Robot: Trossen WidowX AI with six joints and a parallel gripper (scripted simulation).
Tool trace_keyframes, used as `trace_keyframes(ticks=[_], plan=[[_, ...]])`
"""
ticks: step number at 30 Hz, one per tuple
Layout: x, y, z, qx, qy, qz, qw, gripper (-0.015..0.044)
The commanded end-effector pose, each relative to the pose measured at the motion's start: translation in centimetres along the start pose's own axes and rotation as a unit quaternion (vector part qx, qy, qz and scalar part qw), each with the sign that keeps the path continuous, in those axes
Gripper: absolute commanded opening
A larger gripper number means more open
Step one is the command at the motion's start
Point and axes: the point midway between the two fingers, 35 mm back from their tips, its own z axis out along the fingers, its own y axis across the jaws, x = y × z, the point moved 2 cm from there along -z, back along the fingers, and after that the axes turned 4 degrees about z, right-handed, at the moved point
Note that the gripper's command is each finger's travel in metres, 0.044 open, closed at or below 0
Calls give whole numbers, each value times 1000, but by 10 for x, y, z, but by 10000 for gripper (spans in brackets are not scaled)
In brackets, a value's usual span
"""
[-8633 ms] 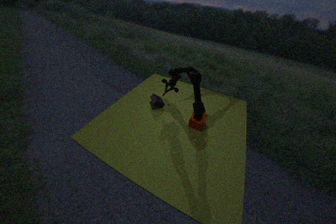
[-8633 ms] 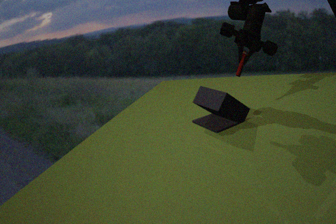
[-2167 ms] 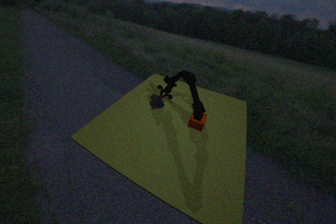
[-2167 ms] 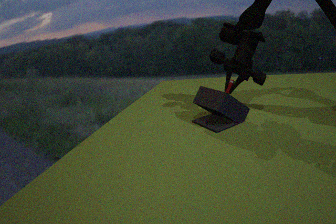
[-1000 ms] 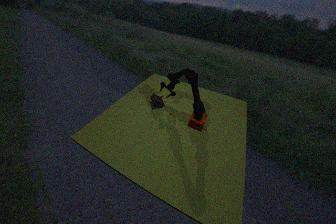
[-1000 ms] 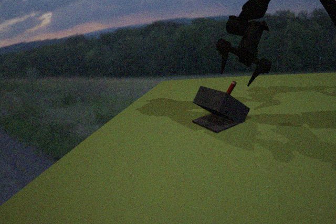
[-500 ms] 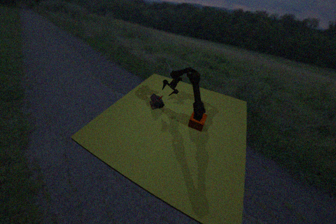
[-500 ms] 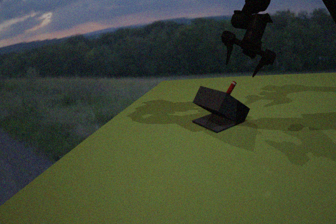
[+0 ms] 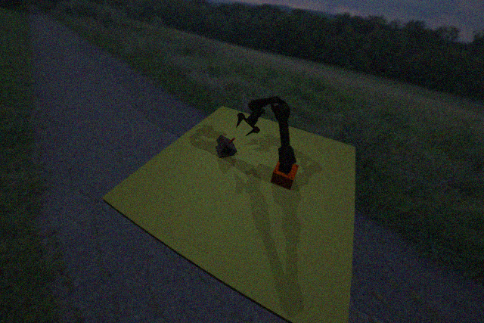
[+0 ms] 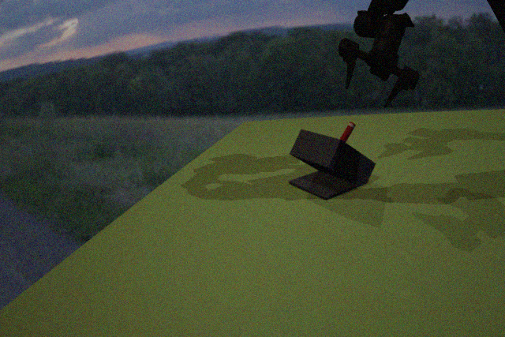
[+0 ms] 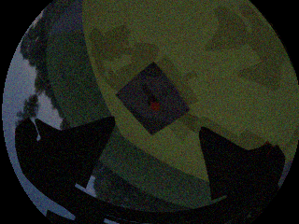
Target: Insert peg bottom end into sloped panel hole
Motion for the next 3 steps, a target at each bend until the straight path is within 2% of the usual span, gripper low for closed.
trace_keyframes(ticks=[1,3], plan=[[2,2,-3,-3,0,-5,1000,440],[2,2,-3,-3,0,-5,1000,440]])
